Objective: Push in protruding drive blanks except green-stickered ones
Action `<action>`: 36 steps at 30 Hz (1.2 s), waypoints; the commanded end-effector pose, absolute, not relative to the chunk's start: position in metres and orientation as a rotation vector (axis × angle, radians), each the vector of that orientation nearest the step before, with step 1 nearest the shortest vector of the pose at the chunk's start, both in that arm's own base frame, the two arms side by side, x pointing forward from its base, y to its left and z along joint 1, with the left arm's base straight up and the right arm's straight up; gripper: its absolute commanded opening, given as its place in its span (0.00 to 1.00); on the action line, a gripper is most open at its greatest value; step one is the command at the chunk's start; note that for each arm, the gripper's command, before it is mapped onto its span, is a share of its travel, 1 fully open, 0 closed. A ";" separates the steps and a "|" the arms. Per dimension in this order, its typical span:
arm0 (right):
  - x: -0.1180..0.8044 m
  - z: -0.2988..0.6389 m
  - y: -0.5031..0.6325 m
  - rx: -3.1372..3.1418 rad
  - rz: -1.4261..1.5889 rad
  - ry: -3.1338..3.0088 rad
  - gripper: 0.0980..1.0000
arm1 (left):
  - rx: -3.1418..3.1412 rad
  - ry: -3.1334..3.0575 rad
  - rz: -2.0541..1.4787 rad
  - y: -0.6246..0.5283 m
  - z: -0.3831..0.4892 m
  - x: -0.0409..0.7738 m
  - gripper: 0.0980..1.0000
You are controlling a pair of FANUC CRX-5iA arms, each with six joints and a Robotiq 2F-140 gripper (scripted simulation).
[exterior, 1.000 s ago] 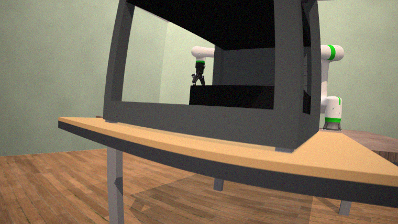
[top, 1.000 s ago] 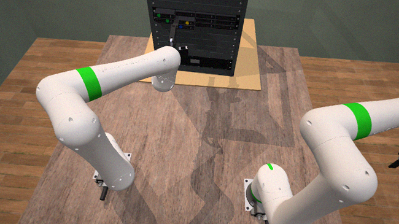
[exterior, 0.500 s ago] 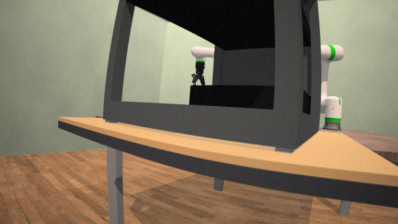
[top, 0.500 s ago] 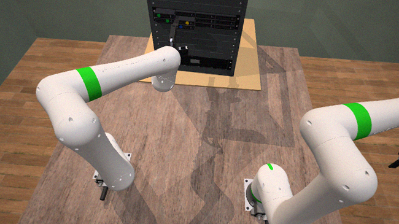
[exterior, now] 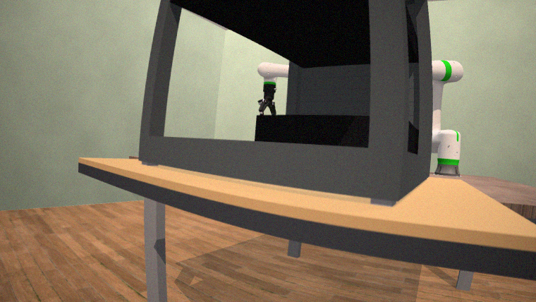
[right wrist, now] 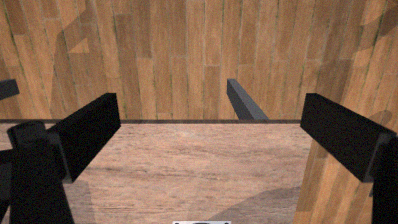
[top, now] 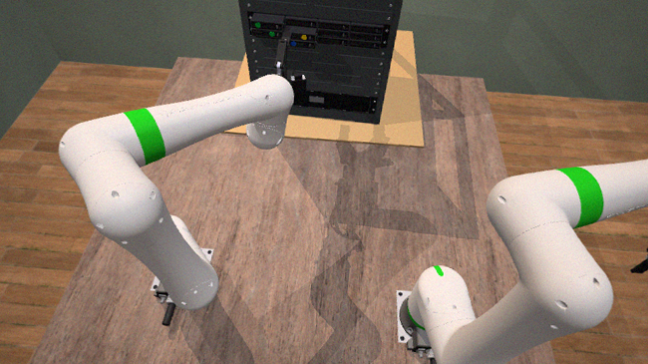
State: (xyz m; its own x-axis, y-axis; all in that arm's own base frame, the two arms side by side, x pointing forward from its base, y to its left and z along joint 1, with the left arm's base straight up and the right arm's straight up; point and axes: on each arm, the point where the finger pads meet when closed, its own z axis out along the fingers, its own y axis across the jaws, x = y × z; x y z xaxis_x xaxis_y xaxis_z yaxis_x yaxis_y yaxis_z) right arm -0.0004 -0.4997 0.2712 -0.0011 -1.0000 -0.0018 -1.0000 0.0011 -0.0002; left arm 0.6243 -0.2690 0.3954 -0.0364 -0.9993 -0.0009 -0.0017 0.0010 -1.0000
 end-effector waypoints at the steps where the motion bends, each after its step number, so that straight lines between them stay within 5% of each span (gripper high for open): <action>1: -0.001 0.272 -0.500 -2.220 0.000 2.223 1.00 | -1.192 1.236 -1.236 -0.279 0.404 0.624 1.00; 36: -0.001 0.272 -0.500 -2.220 0.000 2.223 1.00 | -1.192 1.236 -1.236 -0.304 0.424 0.623 1.00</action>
State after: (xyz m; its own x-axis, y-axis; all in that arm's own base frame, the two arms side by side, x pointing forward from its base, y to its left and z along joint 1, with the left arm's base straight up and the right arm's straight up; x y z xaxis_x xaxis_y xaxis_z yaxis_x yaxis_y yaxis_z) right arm -0.0004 -0.4997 0.2712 -0.0011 -1.0000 -0.0018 -1.0000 0.0011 -0.0002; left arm 0.6230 -0.3039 0.4226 -0.0359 -0.9994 -0.0011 -0.0016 0.0012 -1.0000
